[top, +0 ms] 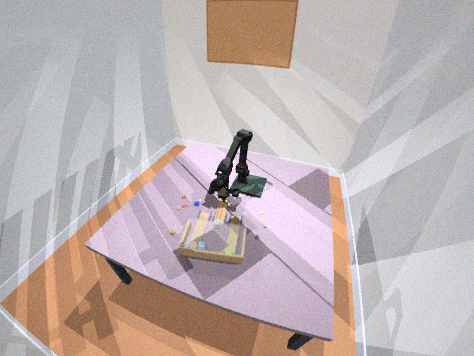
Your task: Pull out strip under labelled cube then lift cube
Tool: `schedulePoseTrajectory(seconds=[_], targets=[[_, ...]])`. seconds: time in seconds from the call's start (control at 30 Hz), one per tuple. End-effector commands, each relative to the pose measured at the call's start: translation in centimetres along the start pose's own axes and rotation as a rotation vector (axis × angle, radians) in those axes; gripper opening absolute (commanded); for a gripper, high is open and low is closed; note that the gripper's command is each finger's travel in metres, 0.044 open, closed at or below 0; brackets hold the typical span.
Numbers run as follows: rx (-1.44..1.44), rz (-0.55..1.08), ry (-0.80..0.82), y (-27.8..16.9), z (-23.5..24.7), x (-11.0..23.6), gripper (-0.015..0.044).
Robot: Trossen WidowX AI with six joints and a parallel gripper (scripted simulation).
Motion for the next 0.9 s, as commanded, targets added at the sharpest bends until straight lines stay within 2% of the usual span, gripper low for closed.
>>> schedulePoseTrajectory(seconds=[0.0,0.87], targets=[[0.002,0.038,0.009,-1.5,0.2,-0.6,0.0],[0.001,0.039,0.008,-2.6,0.2,-0.6,0.0]])
Point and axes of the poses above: the point midway between the two fingers, 35 mm back from their tips, its own x axis back along the fingers, its own z axis across the jaws, y = z × x, the point moved 4 cm from there along x, back along the fingers, and after that the axes turned 1 degree about -x, right-handed, at the moved point
